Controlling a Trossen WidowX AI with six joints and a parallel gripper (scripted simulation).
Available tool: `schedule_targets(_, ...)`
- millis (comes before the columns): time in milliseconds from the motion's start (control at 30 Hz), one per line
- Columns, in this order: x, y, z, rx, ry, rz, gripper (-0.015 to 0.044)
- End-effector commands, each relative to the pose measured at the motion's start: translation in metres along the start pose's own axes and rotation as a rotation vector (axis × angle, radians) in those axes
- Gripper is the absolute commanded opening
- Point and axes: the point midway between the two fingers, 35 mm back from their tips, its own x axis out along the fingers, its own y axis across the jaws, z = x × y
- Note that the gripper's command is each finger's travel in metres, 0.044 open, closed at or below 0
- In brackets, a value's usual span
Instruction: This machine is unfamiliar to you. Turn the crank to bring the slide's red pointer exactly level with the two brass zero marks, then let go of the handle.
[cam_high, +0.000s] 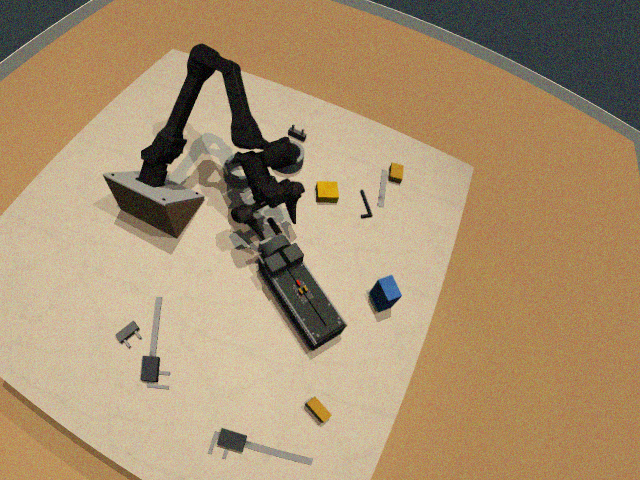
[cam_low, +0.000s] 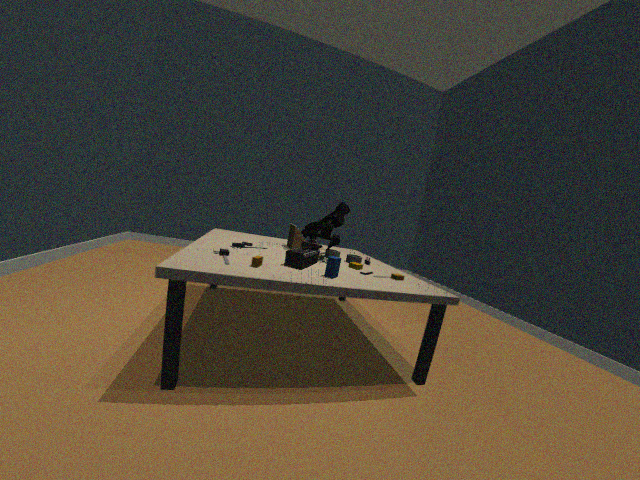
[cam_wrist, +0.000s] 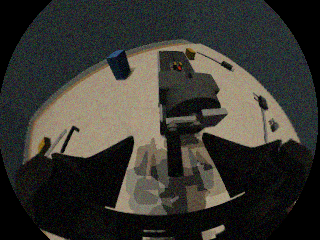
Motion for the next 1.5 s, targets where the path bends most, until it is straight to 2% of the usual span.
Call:
schedule_targets(0,0.005,-0.004,-0.006,0.011,0.001,-0.01,0.044)
schedule_targets(333,0.014,-0.004,-0.017,0.012,0.001,-0.008,0.044)
schedule_targets(900,0.014,-0.004,-0.017,0.012,0.001,-0.008,0.0)
schedule_targets(1467,0.008,-0.003,-0.012,0.011,0.001,-0.008,0.0)
